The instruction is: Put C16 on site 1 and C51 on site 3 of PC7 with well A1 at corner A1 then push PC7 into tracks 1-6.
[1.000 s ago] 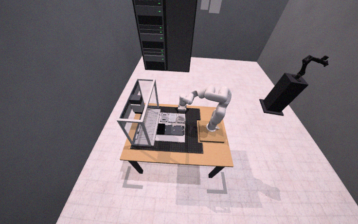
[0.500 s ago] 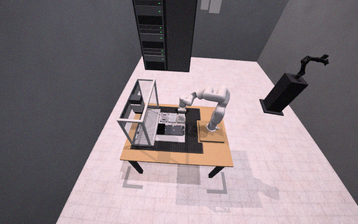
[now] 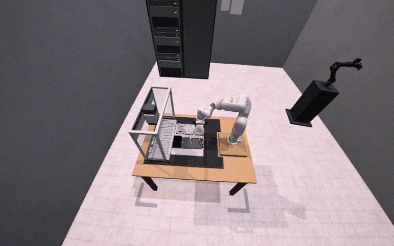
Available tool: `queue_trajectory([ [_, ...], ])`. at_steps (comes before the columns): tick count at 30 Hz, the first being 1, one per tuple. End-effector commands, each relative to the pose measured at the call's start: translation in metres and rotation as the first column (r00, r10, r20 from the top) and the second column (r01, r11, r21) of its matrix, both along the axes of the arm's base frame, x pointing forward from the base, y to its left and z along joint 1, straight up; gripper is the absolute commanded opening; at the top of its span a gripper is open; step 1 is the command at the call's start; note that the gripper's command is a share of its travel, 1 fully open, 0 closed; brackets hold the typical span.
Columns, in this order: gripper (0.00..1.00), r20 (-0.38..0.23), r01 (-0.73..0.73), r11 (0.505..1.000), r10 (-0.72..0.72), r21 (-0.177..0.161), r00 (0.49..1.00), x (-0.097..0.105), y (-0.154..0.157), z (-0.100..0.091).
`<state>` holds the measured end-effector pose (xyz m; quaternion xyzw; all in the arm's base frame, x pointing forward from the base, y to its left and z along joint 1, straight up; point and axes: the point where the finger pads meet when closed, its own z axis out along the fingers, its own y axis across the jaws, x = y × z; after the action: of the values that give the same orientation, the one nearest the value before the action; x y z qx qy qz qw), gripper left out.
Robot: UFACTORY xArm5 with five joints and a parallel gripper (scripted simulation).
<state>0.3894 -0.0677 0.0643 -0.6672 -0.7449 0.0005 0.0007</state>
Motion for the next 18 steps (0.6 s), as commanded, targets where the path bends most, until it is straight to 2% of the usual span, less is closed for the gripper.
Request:
queue_trajectory([
  [1,1.00,0.004,0.000,1.000,0.000,-0.004,1.000,0.002,0.000,-0.003],
  [18,1.00,0.004,0.000,1.000,0.000,-0.004,1.000,0.002,0.000,-0.028],
])
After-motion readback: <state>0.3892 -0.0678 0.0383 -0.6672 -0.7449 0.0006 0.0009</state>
